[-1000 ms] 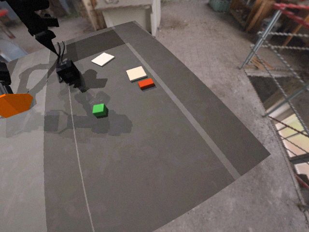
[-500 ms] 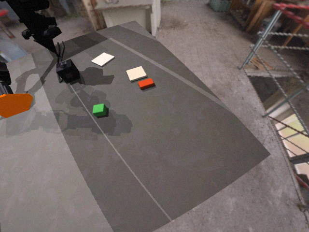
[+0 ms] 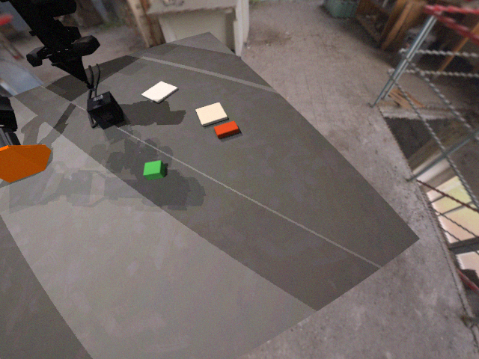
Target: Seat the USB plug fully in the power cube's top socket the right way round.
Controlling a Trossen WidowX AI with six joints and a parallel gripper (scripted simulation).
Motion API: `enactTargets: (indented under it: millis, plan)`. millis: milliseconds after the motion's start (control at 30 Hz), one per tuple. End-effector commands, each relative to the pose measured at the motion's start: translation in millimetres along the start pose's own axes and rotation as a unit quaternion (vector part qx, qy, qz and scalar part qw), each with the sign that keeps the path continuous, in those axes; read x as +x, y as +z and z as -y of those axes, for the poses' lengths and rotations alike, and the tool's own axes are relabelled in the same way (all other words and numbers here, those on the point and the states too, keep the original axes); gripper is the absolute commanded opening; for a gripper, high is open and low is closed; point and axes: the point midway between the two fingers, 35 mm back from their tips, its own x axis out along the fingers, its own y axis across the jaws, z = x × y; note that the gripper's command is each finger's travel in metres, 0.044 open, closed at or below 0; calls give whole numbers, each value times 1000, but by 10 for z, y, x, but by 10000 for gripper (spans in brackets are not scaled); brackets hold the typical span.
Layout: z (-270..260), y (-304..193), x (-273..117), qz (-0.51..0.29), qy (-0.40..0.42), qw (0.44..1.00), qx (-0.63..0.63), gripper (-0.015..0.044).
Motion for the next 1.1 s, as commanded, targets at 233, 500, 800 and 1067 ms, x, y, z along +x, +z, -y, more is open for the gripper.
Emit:
enactTargets:
  millis: [233,500,800,1067]
  plan:
    - [1,-2,1,0,0,988,-151,0]
    - [1,-2,1,0,0,983,-184,0]
    - [-1,1,1,0,0,984,-180,0]
    - [1,-3,11,-1,0,983,-182,0]
